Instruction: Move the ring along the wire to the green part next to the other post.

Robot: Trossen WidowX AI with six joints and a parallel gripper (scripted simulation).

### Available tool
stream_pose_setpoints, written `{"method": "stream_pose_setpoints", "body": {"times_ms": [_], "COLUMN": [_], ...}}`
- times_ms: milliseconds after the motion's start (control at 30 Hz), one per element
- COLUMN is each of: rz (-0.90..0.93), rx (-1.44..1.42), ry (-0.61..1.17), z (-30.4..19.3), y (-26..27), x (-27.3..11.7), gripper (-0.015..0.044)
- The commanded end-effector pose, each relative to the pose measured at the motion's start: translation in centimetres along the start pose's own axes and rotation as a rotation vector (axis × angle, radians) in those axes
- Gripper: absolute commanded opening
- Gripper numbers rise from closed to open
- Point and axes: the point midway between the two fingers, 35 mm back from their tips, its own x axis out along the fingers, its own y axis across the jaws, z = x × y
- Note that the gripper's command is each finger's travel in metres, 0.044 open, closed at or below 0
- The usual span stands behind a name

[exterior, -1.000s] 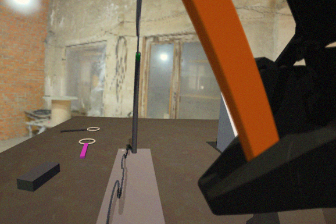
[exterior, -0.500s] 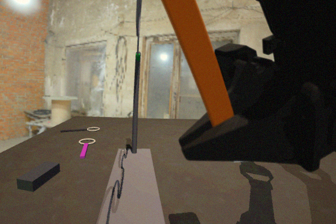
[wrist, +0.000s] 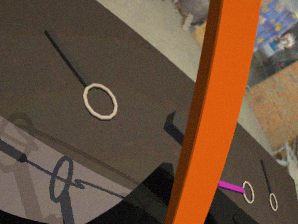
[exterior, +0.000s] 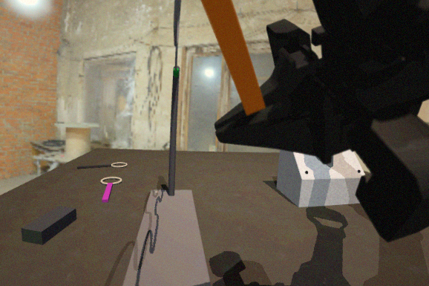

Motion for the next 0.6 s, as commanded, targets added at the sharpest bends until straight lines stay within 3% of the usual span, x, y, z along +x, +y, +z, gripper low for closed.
{"method": "stream_pose_setpoints", "body": {"times_ms": [0,567], "rz": [-0.055,-0.229], "rx": [-0.086,-0.392], "ry": [-0.007,-0.016], "z": [0.2,1.4], "y": [-1.8,-6.9], "x": [-0.1,-0.8], "gripper": [-0.015,-0.015]}}
